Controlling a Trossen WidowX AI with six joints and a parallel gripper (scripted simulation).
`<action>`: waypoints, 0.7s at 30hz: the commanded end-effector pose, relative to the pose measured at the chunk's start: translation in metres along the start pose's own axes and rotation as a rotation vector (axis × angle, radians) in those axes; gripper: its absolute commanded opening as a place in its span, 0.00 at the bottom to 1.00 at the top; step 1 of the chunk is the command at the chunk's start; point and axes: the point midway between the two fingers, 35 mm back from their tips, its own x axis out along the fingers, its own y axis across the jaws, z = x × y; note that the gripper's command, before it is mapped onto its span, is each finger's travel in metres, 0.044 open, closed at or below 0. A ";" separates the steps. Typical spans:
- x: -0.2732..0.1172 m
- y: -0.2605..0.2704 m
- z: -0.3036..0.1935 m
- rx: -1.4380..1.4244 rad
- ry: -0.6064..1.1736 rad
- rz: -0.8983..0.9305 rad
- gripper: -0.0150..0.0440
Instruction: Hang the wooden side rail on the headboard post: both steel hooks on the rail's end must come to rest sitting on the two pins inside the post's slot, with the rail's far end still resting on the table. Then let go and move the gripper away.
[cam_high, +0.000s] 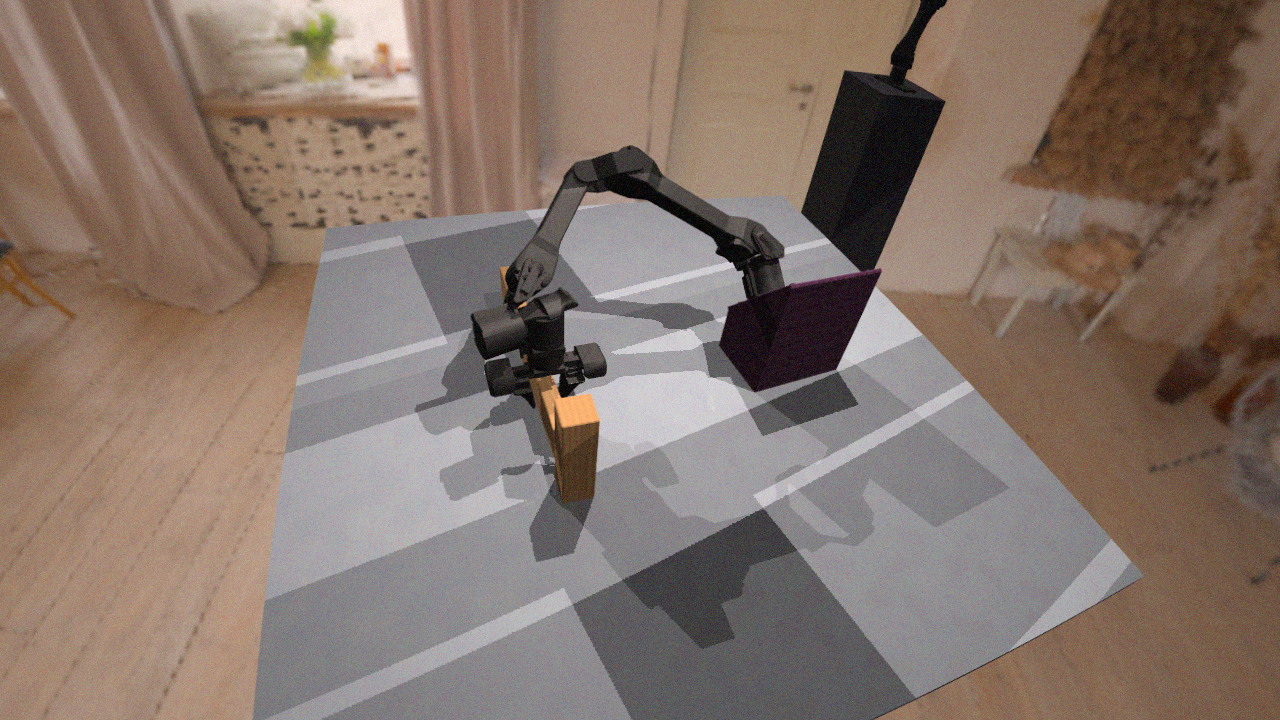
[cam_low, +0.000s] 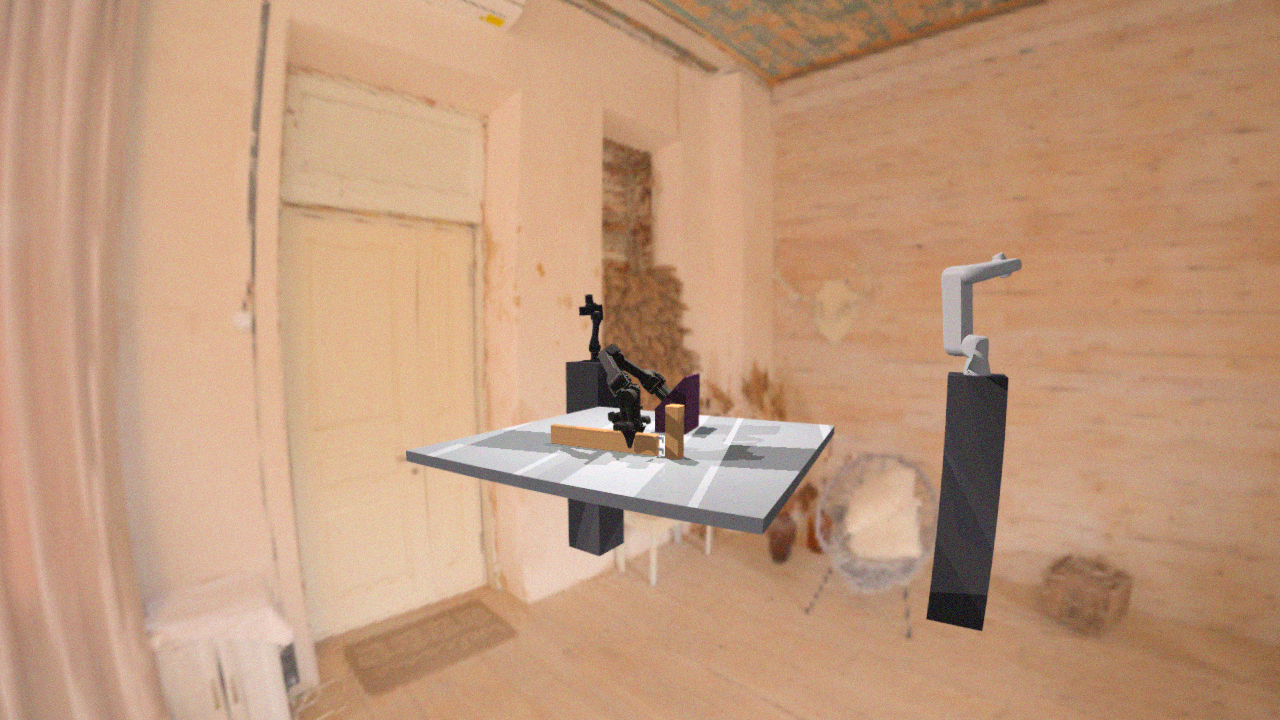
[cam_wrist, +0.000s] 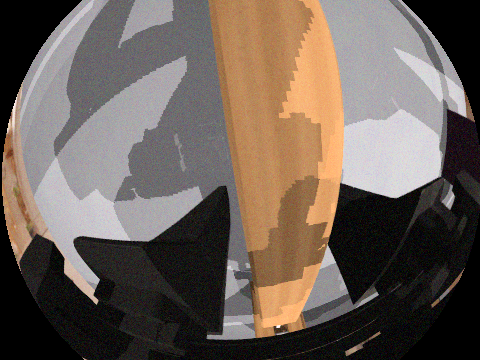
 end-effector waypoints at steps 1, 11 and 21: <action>0.000 0.000 0.000 -0.005 -0.003 0.001 0.42; 0.000 0.000 0.000 -0.005 -0.003 0.001 0.25; 0.000 -0.004 0.000 0.036 -0.003 0.001 0.25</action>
